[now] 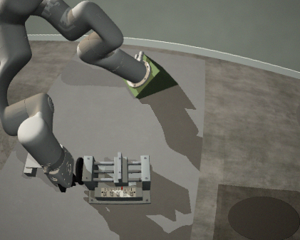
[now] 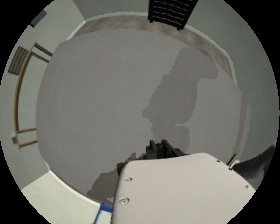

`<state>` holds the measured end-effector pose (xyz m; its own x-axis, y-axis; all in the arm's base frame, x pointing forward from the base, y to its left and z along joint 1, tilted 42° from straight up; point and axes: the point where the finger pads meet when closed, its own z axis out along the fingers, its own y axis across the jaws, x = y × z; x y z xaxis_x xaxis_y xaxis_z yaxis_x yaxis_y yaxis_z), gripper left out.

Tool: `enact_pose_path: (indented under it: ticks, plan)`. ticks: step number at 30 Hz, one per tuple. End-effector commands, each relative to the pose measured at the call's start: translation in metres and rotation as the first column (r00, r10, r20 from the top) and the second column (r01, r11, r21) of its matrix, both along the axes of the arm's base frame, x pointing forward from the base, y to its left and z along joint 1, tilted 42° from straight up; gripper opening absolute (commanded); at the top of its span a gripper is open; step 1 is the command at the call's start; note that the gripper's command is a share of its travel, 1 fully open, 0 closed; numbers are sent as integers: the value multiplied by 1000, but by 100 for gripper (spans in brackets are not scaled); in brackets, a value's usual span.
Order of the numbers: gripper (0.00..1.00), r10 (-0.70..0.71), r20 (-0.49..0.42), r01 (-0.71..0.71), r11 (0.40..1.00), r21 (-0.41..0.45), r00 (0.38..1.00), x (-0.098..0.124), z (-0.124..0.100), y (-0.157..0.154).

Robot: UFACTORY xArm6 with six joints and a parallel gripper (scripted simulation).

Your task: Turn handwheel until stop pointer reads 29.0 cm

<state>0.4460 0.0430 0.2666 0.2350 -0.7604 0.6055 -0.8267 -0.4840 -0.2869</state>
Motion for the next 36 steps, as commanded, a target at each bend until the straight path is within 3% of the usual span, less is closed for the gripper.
enact_pose_path:
  ticks: [1,36]
  plan:
    - [6,1,3,-1,1000,1,1000,0,-1,-1]
    - [6,1,3,-1,1000,1,1000,-18,-15,-18]
